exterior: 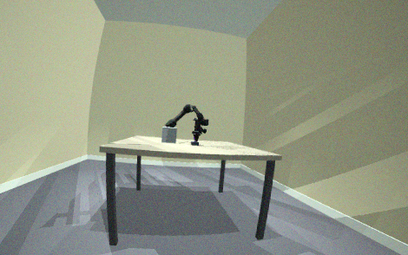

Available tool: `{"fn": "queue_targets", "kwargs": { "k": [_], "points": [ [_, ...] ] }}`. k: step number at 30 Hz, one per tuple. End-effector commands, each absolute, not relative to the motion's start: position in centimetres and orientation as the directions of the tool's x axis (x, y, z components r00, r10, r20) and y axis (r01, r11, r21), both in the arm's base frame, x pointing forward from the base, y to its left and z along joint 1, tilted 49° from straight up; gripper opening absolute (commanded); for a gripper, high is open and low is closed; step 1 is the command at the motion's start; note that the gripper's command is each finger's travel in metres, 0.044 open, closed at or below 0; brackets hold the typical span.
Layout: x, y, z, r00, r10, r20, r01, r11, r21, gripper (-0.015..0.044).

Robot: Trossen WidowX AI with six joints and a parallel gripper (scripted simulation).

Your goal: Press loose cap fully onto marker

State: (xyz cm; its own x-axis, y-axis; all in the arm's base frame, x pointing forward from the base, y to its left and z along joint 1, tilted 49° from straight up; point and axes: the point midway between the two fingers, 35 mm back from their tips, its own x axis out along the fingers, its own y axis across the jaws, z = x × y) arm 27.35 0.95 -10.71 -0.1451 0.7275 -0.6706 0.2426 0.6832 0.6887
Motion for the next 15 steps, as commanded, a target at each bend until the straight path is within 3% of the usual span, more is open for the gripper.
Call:
{"fn": "queue_targets", "kwargs": {
  "k": [1, 4, 15],
  "points": [
    [27.41, 1.07, -10.80, -0.146, 0.729, -0.669, 0.245, 0.682, 0.690, 0.0000],
    [27.42, 1.07, -10.80, -0.146, 0.729, -0.669, 0.245, 0.682, 0.690, 0.0000],
    [27.36, 1.00, -10.78, -0.146, 0.728, -0.670, 0.243, 0.683, 0.689, 0.0289]
  ]
}}
